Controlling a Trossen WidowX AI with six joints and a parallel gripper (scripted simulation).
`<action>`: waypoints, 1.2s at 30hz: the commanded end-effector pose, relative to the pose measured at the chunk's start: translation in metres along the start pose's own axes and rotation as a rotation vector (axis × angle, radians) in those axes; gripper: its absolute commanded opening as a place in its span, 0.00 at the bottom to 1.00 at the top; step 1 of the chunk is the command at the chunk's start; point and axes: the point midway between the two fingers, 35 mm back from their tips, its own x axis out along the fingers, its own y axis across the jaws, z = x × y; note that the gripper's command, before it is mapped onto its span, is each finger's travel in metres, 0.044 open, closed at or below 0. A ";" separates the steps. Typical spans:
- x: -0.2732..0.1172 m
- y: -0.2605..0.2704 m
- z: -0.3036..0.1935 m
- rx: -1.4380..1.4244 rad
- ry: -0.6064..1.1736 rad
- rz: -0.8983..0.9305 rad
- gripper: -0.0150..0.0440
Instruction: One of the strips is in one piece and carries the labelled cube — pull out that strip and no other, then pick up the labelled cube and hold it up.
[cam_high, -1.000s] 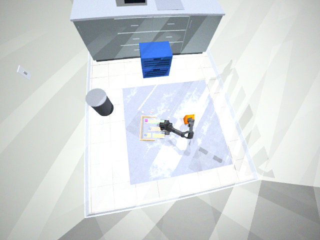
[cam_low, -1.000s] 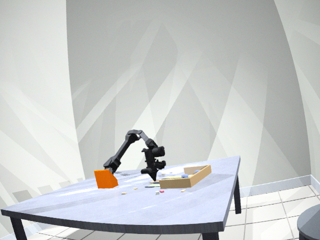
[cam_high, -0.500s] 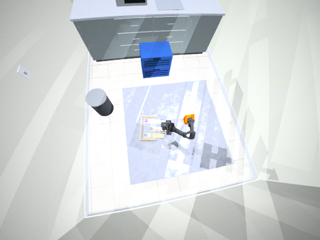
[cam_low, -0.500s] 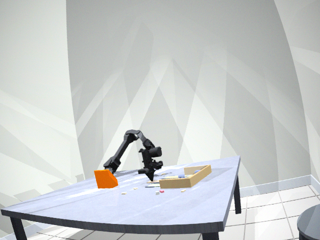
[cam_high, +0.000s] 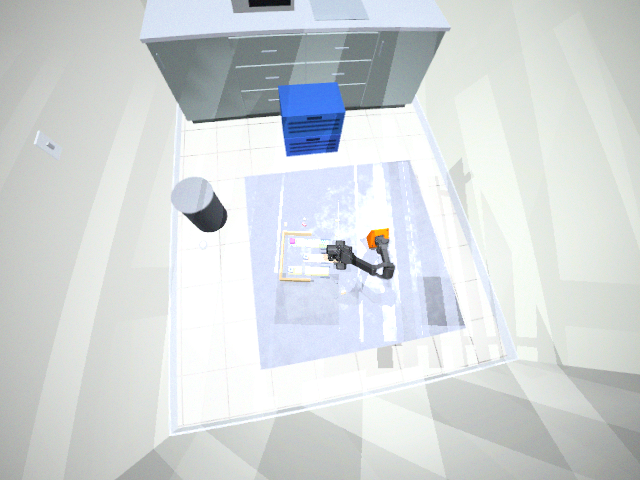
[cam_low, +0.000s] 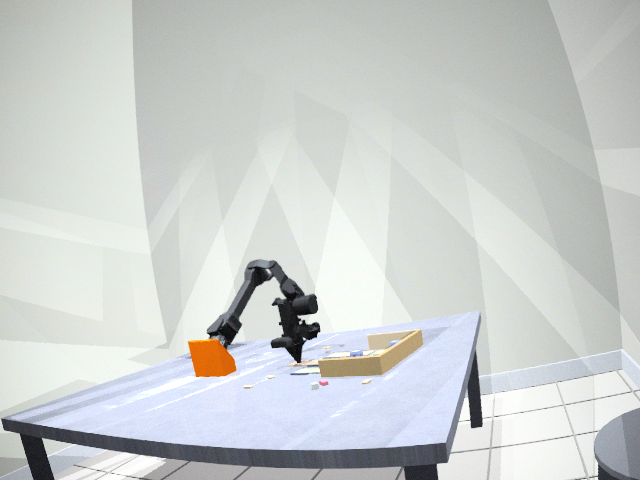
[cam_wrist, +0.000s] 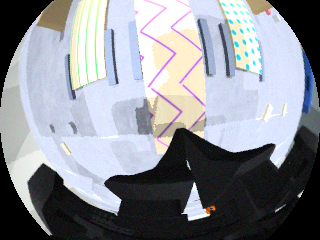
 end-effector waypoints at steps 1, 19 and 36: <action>0.006 0.000 -0.013 0.007 0.027 0.000 0.25; 0.005 0.001 -0.041 0.009 0.028 0.000 0.25; 0.005 0.001 -0.066 0.010 0.029 0.000 0.25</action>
